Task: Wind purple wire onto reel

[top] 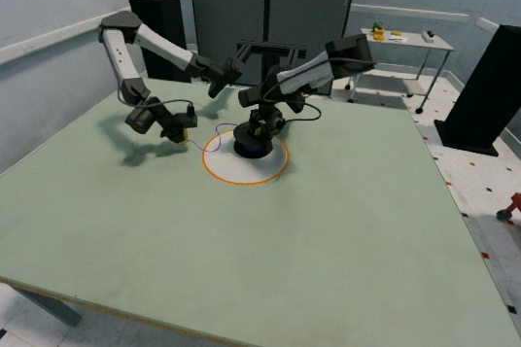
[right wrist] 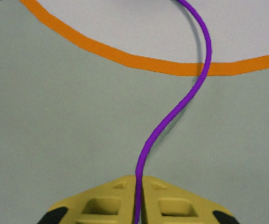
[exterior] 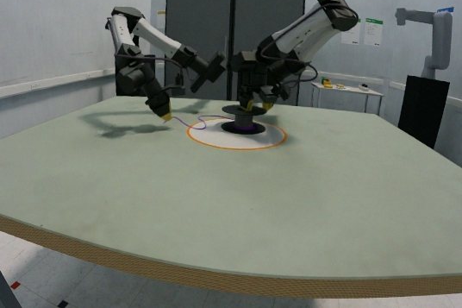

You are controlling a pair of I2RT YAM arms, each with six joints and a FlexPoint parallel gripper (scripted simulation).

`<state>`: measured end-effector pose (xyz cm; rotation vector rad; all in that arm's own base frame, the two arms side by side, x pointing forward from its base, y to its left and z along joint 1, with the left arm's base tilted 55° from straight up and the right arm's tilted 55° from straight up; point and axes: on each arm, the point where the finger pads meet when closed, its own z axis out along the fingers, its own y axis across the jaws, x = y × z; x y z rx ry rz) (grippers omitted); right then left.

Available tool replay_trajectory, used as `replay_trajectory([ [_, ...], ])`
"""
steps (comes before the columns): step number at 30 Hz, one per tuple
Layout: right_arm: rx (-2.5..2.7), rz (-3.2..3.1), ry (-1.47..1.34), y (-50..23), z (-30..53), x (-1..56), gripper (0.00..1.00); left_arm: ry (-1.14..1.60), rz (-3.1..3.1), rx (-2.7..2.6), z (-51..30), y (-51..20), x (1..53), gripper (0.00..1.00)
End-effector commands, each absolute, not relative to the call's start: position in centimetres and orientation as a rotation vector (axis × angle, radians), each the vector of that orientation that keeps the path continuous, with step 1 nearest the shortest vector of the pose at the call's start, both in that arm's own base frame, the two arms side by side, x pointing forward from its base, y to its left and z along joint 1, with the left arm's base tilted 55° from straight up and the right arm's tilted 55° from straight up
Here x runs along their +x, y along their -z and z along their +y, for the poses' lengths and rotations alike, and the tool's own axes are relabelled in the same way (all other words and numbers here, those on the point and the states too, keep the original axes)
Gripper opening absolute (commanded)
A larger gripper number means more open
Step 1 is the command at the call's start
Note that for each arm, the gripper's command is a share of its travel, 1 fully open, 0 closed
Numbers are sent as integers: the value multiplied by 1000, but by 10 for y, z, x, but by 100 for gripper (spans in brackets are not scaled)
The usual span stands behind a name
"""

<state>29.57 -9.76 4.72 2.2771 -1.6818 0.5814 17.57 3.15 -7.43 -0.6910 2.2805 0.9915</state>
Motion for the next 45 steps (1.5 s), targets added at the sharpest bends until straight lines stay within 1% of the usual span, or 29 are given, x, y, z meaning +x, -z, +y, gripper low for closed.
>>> replay_trajectory([
  [1,2295,-1670,-627,-55,-93,300,0,-960,2270,-674,26,71,181,64],
  [2,2295,-1670,-627,-55,-93,300,0,-960,2270,-674,26,71,181,63],
  [4,2295,-1670,-627,-55,-93,300,0,-960,2270,-674,26,71,181,63],
  [12,2294,-1667,-624,-55,-93,300,0,-960,2270,-674,26,71,181,49],
  [24,2294,-1668,-616,-54,-94,300,0,-1016,2333,-542,31,69,189,49],
  [29,2292,-1667,-623,-54,-94,300,0,-1118,2436,-275,31,59,207,49],
  [36,2320,-1748,-624,-54,-94,300,0,-1300,2568,285,25,46,244,49],
  [38,2320,-1748,-624,-54,-94,300,0,-1300,2568,285,25,46,244,49],
  [39,2327,-1771,-631,-54,-95,300,0,-1336,2584,437,24,47,247,49],
  [45,2343,-1818,-628,-53,-95,301,0,-1443,2589,862,3,61,270,49],
])
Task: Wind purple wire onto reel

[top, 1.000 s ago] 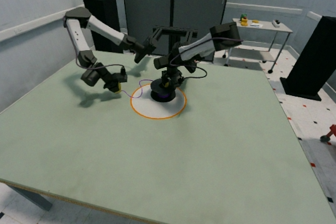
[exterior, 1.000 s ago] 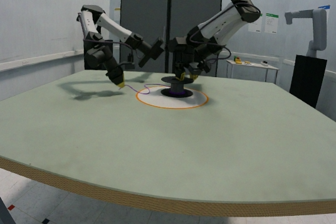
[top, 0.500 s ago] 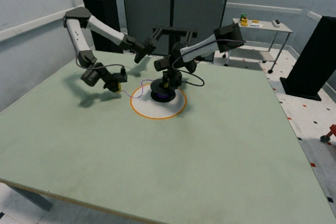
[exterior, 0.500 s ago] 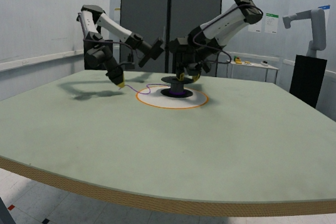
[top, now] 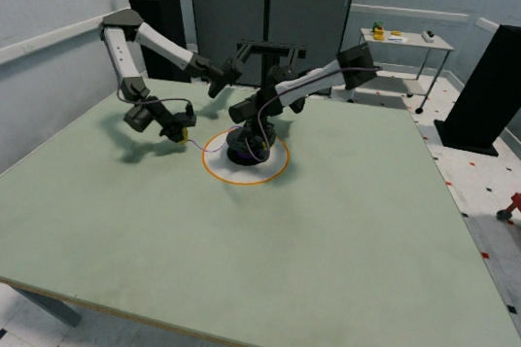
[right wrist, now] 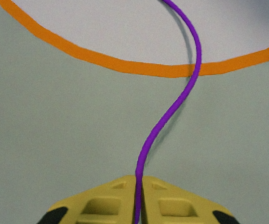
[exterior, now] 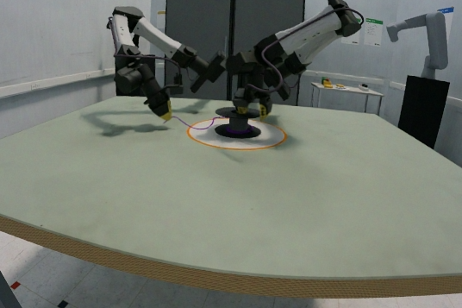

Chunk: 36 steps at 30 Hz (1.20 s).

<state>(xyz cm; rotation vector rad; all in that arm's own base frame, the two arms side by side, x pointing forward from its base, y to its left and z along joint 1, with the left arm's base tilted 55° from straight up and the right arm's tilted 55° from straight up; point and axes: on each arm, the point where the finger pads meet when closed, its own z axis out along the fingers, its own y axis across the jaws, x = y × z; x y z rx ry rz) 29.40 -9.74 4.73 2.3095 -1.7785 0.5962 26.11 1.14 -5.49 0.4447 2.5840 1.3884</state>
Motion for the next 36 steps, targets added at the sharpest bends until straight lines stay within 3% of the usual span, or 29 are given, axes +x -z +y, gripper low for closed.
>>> replay_trajectory([
  [1,2348,-1830,-619,-53,-95,301,0,-1458,2584,940,-2,66,273,49],
  [18,2362,-1840,-330,-45,-91,290,0,-1548,2117,2374,-43,129,256,49],
  [27,2331,-1752,-362,-48,-93,292,0,-1475,1708,2938,-41,134,241,49],
  [36,2315,-1735,-492,-53,-96,299,0,-1218,964,3568,-36,130,238,49],
])
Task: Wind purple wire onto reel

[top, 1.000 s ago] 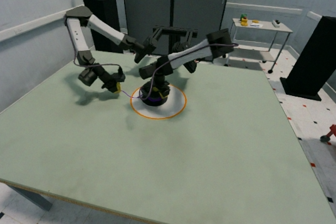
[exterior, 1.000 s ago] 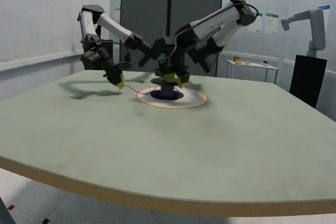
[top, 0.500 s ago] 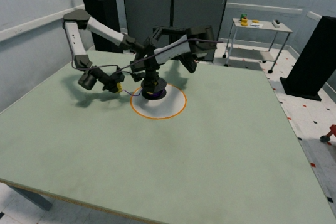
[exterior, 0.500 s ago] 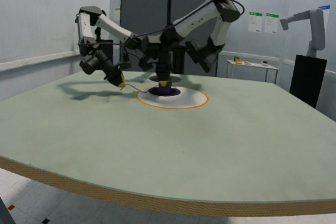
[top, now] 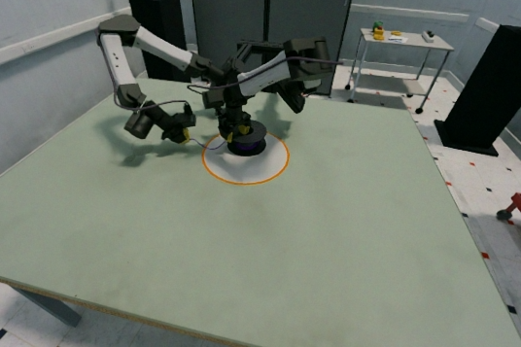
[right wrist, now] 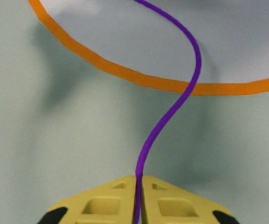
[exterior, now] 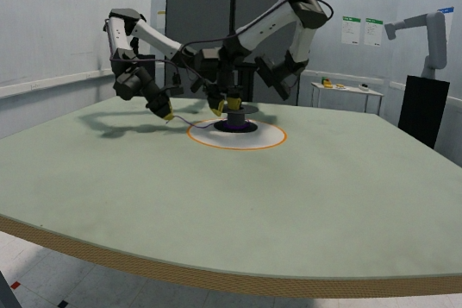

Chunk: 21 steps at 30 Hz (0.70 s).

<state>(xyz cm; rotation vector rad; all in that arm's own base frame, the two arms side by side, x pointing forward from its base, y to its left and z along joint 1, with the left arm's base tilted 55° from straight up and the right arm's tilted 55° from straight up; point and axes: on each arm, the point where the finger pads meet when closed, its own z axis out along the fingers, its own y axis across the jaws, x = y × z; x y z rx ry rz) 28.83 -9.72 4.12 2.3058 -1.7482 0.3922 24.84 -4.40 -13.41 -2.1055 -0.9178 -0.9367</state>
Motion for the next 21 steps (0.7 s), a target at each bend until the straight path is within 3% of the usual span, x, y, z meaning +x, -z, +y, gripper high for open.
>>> replay_trajectory([
  [1,2315,-1735,-502,-54,-96,300,0,720,-540,-2200,-36,129,238,49],
  [6,2312,-1728,-558,-56,-96,303,0,610,-357,-2222,-35,129,238,61],
  [8,2312,-1728,-558,-56,-96,303,0,610,-357,-2222,-35,129,238,61],
  [13,2298,-1694,-601,-55,-96,303,0,610,-357,-2222,-35,129,238,74],
  [21,2269,-1638,-654,-56,-96,302,0,610,-357,-2222,-60,110,221,74],
])
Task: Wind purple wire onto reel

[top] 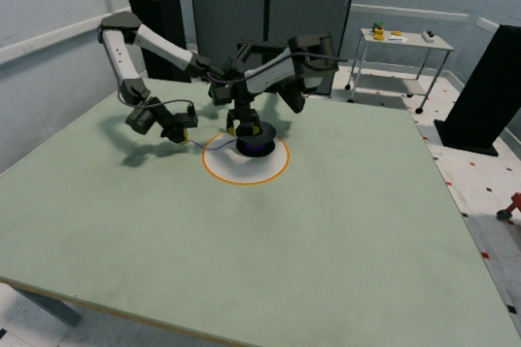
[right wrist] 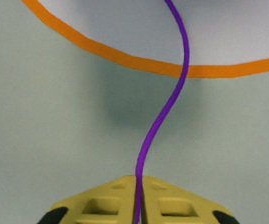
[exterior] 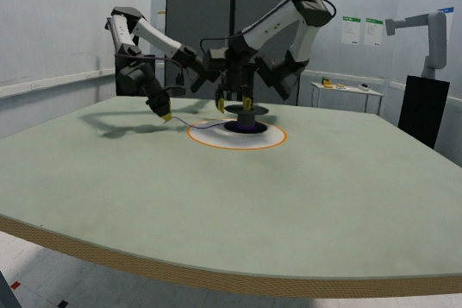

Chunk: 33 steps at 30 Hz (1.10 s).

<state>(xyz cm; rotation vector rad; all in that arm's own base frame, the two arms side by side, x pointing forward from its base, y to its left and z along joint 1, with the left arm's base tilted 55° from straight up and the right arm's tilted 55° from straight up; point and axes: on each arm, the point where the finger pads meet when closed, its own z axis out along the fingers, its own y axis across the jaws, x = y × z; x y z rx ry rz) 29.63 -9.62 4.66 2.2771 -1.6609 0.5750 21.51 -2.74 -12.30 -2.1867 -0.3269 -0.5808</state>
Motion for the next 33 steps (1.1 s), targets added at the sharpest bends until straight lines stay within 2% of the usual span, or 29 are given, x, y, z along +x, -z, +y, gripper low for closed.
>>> replay_trajectory([
  [1,2268,-1639,-655,-56,-96,302,0,610,-357,-2222,-66,106,221,74],
  [12,2270,-1636,-654,-55,-95,301,0,652,-447,-2217,-54,101,209,74],
  [19,2274,-1629,-653,-55,-94,301,0,893,-994,-2118,-48,78,245,74],
  [21,2274,-1629,-653,-55,-94,301,0,893,-994,-2118,-48,78,245,74],
  [25,2274,-1628,-653,-55,-94,301,0,1051,-1408,-1975,-32,54,254,74],
  [33,2275,-1627,-652,-55,-93,301,0,1245,-2044,-1614,20,16,205,74],
])
